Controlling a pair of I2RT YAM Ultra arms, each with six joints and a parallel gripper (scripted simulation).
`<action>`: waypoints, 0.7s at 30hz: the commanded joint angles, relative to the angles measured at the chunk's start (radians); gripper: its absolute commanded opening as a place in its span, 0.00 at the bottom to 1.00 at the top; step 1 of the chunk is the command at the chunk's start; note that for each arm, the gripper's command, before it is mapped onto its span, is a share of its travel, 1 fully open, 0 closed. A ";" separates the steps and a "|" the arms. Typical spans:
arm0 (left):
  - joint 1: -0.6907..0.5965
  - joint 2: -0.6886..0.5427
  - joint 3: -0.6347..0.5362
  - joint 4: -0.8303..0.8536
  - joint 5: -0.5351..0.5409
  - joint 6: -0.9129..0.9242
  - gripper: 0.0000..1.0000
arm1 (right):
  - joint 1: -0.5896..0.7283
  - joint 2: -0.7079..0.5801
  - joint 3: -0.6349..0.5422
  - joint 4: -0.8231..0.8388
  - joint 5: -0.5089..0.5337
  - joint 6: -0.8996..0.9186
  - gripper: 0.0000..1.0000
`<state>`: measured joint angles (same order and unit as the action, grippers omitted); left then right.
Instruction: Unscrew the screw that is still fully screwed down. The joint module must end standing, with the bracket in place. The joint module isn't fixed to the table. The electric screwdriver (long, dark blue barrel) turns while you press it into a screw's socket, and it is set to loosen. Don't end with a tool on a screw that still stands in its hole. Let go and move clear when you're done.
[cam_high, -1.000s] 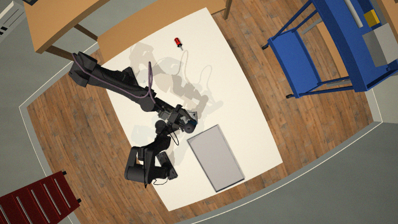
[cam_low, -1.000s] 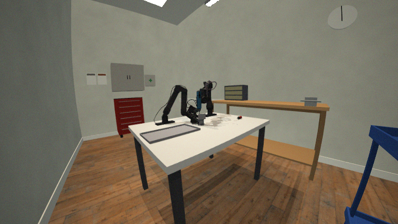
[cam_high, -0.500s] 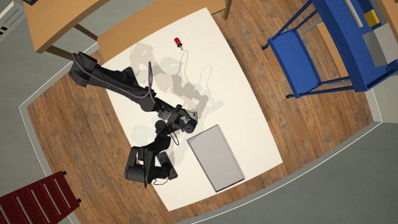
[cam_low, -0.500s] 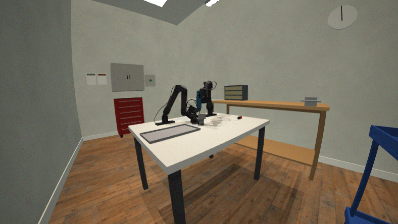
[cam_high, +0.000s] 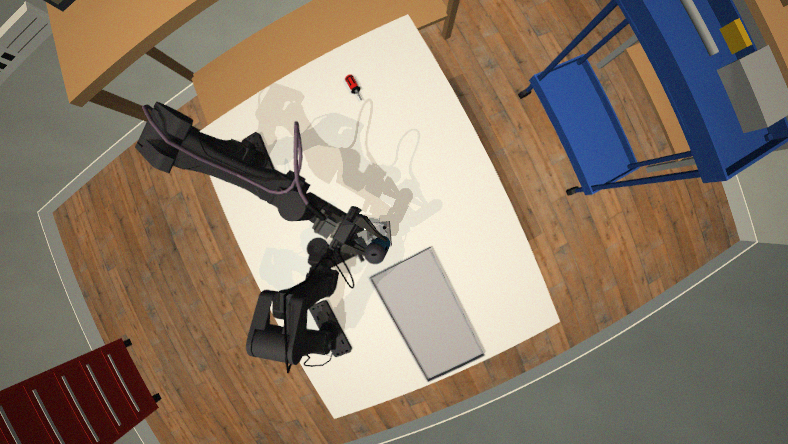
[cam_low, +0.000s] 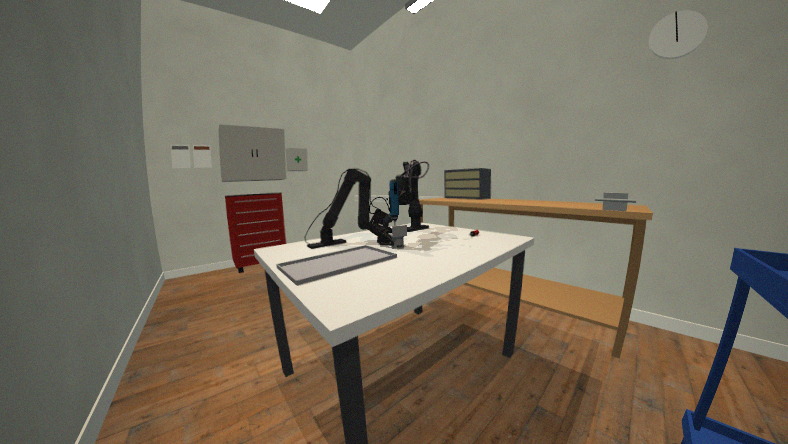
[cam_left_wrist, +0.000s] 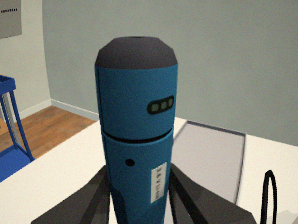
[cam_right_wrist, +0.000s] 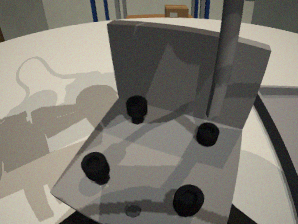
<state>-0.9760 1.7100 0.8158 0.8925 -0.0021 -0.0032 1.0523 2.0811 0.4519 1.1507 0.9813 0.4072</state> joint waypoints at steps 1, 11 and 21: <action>0.005 -0.027 0.022 0.108 0.006 -0.004 0.42 | -0.001 -0.006 0.004 0.013 0.002 -0.001 0.59; 0.004 -0.011 0.001 0.115 0.004 -0.005 0.42 | -0.001 -0.006 0.004 0.013 0.002 -0.001 0.59; 0.004 -0.005 0.011 0.123 0.004 -0.005 0.42 | -0.001 -0.006 0.004 0.013 0.002 -0.001 0.59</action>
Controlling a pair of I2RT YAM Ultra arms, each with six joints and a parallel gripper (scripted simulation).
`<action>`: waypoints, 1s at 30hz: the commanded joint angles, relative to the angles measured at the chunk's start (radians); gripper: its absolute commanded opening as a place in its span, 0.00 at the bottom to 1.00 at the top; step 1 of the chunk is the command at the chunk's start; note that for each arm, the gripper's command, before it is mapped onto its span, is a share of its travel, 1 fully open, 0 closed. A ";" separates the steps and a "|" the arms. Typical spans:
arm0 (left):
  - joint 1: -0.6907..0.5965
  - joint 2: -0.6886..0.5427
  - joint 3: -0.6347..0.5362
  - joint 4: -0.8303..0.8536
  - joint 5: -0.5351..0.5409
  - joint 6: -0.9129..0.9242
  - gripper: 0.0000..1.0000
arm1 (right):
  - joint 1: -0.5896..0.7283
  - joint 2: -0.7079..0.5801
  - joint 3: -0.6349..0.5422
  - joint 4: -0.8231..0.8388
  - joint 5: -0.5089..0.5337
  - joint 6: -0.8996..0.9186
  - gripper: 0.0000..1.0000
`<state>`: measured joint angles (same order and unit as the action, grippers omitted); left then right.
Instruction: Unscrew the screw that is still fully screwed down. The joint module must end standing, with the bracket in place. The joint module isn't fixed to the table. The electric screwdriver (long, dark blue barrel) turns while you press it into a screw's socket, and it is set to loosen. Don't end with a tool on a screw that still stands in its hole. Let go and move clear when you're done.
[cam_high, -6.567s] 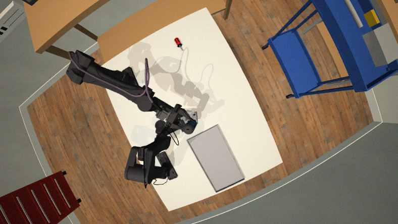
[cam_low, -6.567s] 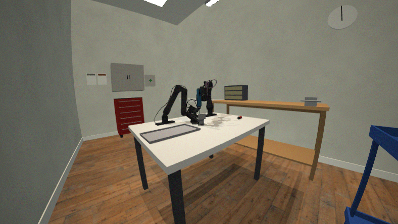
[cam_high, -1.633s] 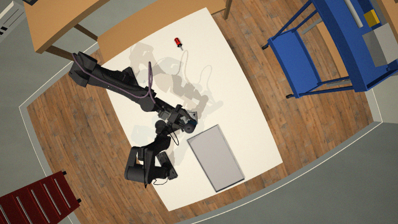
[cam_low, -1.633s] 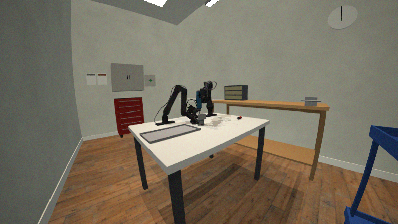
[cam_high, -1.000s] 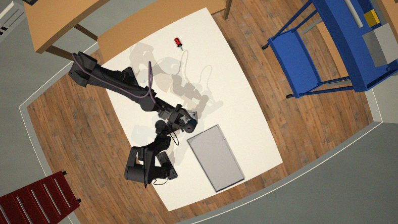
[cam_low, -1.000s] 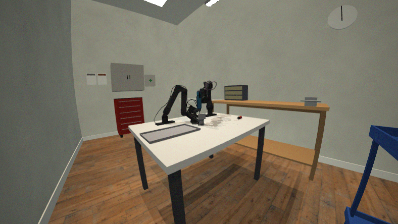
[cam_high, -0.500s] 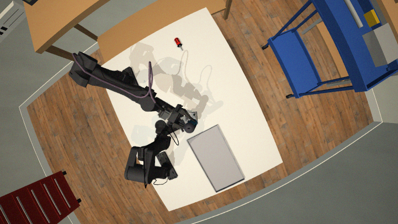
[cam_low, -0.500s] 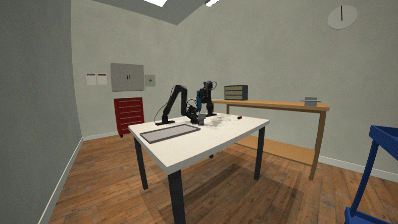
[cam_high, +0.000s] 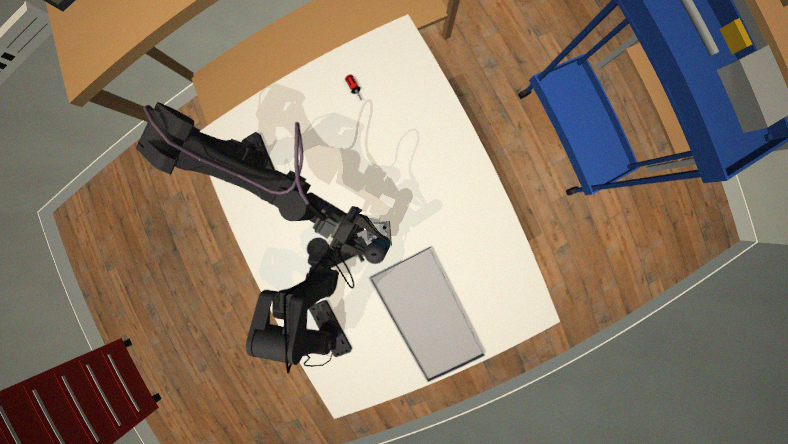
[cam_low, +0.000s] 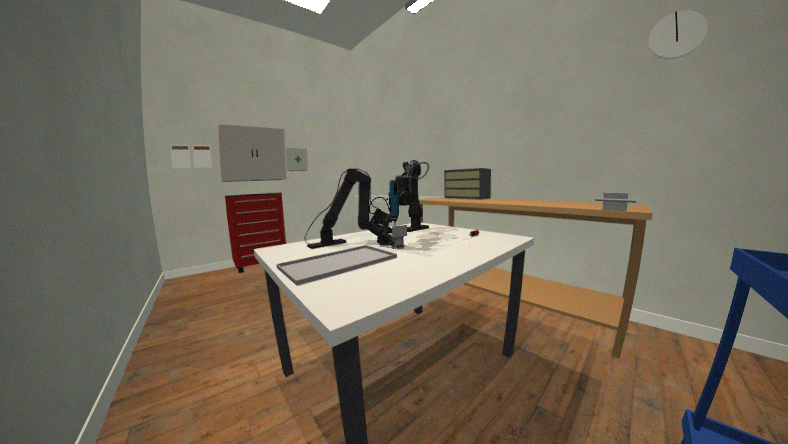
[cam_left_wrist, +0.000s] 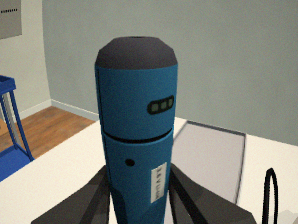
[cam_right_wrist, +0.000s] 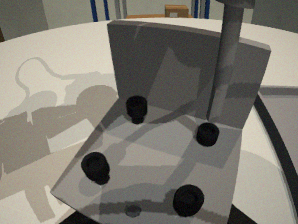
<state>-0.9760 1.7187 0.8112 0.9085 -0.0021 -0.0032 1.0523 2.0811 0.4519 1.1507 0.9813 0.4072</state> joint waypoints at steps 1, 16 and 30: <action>0.004 -0.009 0.013 0.107 0.004 -0.005 0.42 | -0.001 -0.006 0.004 0.013 0.002 -0.001 0.59; 0.003 -0.007 0.000 0.117 0.003 -0.005 0.42 | -0.001 -0.006 0.004 0.013 0.002 -0.001 0.59; 0.002 -0.009 0.000 0.131 0.002 -0.005 0.42 | -0.001 -0.006 0.004 0.013 0.002 -0.001 0.59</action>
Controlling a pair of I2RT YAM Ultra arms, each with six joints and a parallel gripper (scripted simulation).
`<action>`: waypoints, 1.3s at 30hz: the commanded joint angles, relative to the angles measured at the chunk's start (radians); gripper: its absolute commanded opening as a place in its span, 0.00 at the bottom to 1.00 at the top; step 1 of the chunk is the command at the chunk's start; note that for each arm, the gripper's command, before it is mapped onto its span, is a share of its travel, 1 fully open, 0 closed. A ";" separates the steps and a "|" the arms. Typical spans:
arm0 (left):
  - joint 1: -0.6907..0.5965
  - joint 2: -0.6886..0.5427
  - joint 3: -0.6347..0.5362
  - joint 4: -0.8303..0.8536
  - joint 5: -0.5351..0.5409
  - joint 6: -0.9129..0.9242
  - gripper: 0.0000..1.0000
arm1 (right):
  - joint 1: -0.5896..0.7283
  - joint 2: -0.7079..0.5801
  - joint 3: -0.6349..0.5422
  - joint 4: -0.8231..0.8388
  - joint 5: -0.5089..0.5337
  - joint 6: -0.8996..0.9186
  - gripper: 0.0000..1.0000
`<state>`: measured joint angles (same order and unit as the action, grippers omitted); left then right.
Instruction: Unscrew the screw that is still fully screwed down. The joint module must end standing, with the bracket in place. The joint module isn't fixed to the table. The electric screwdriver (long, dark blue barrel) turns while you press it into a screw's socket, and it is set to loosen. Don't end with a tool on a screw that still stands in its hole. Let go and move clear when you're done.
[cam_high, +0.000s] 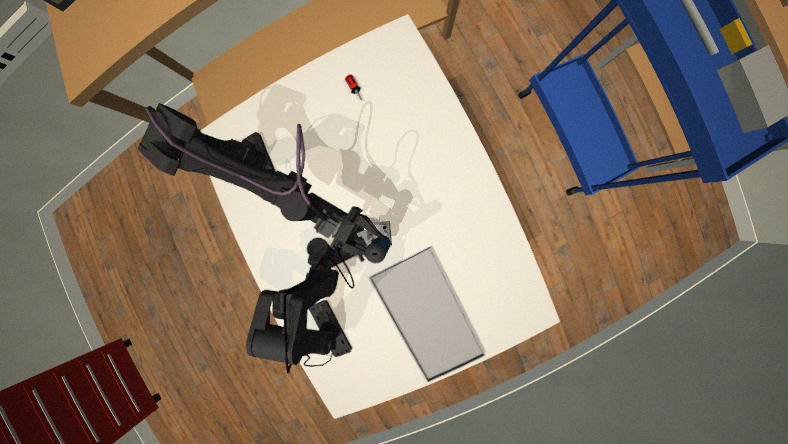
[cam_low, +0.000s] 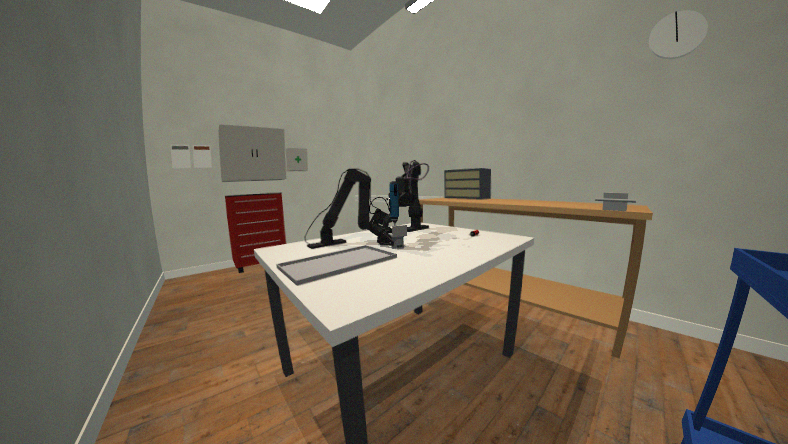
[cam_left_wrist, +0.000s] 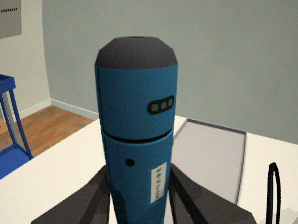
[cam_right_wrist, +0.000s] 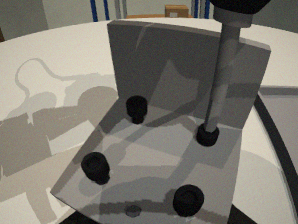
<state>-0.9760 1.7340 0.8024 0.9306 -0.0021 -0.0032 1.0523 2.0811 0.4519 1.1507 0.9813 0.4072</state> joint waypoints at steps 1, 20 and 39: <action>0.002 -0.024 0.008 0.108 0.002 -0.005 0.42 | -0.001 -0.006 0.004 0.013 0.002 -0.001 0.59; 0.000 -0.018 0.005 0.119 0.001 -0.004 0.42 | -0.001 -0.006 0.004 0.013 0.002 -0.001 0.59; 0.000 -0.005 -0.007 0.121 0.001 -0.004 0.42 | -0.001 -0.006 0.004 0.013 0.002 -0.001 0.59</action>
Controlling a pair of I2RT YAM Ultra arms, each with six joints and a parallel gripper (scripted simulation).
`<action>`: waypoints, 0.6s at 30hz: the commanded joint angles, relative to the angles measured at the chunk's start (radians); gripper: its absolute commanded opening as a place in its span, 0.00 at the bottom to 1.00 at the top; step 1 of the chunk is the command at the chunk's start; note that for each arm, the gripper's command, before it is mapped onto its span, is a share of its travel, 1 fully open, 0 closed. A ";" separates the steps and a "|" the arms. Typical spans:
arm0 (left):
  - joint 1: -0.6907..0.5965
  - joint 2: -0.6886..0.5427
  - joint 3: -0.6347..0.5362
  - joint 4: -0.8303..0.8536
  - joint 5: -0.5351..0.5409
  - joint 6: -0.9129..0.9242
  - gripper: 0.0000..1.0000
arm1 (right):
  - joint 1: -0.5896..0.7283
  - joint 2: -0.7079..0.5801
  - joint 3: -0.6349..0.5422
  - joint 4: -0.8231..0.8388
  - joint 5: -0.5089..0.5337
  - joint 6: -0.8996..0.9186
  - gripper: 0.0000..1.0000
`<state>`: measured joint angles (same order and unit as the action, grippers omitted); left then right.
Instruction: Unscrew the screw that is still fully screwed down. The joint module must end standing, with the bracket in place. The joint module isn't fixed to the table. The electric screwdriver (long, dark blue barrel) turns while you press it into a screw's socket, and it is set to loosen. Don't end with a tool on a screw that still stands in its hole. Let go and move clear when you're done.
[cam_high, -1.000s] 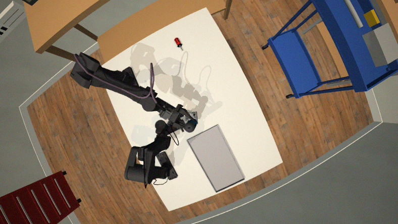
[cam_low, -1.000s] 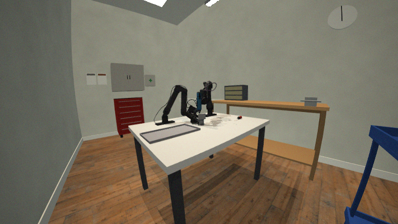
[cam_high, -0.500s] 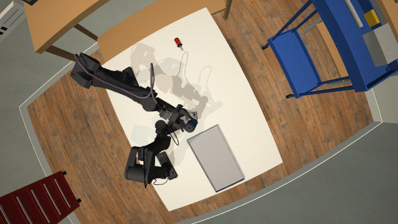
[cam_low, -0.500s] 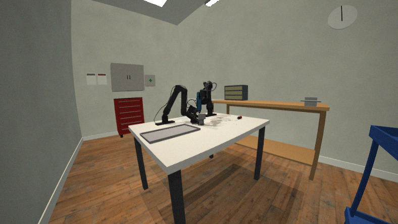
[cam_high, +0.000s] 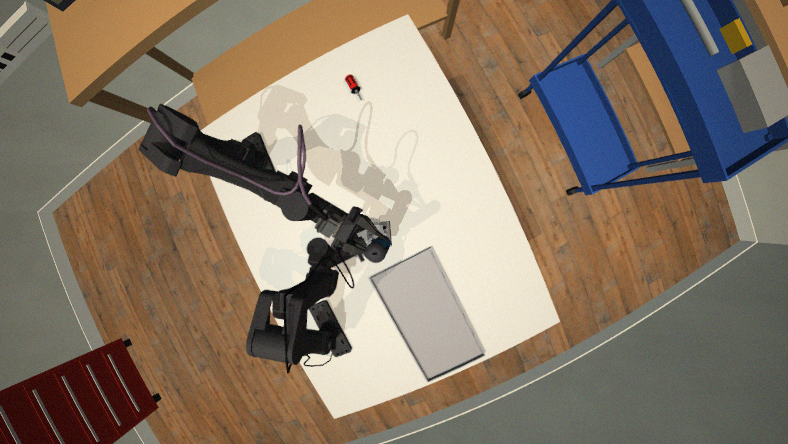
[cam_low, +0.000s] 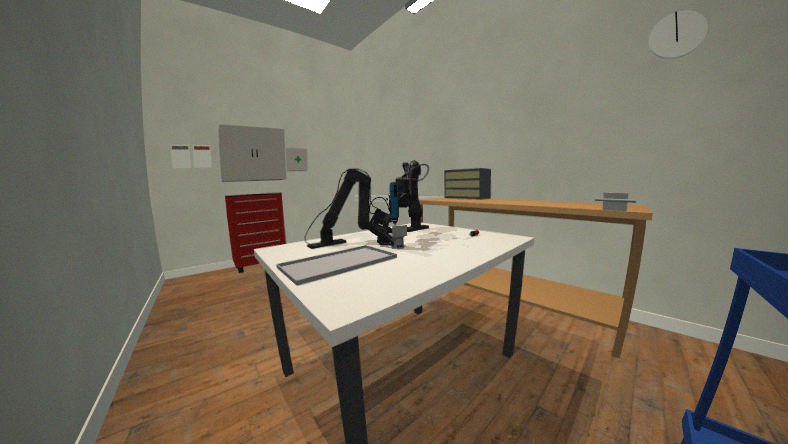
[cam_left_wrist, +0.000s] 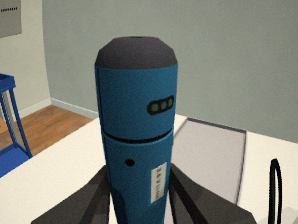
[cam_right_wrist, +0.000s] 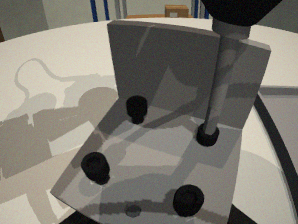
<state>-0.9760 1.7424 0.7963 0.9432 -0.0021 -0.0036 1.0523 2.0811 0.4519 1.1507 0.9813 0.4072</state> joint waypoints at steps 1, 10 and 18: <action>0.000 -0.016 0.006 0.111 0.001 -0.003 0.42 | -0.001 -0.006 0.004 0.013 0.002 -0.001 0.59; 0.000 -0.024 0.012 0.113 0.001 -0.003 0.42 | -0.001 -0.006 0.004 0.013 0.002 -0.001 0.59; 0.000 -0.013 0.004 0.114 0.001 -0.003 0.42 | -0.001 -0.006 0.004 0.013 0.002 -0.001 0.59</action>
<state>-0.9760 1.7458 0.7948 0.9516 -0.0021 -0.0036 1.0523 2.0811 0.4519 1.1507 0.9813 0.4072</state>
